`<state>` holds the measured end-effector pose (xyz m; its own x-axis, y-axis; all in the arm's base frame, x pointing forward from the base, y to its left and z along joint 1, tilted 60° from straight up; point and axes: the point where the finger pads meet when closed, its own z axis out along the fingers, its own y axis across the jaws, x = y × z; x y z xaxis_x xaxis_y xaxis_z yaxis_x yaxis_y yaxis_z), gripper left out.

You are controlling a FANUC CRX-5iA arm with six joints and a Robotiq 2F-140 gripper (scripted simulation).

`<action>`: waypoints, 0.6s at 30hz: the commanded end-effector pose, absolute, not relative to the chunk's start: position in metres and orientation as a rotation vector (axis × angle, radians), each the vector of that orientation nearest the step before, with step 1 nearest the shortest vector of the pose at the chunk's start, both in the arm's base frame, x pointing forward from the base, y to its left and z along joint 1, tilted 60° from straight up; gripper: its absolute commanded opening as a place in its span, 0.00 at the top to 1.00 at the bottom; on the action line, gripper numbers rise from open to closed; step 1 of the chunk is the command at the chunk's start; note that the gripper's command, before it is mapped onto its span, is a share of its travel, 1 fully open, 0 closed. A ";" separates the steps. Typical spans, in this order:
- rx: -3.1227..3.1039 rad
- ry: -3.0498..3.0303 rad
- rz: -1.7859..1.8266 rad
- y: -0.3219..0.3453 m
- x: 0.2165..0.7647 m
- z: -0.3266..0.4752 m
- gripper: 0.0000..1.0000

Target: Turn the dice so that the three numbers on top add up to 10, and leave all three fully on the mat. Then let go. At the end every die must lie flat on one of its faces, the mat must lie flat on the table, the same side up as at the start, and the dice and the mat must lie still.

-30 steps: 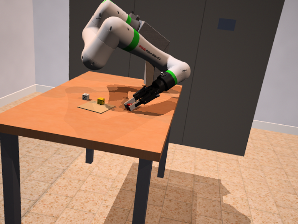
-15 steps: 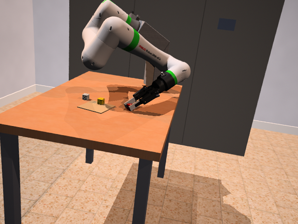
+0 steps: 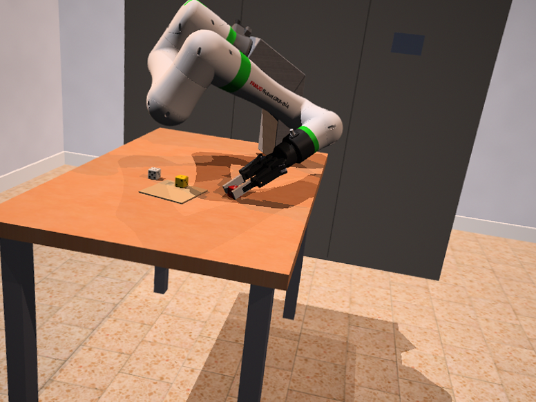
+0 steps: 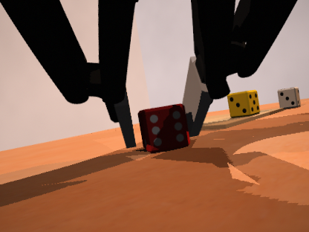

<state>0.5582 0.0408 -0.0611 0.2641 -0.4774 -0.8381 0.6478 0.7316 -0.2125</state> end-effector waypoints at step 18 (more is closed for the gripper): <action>0.187 1.058 -0.766 0.060 0.530 -0.081 0.72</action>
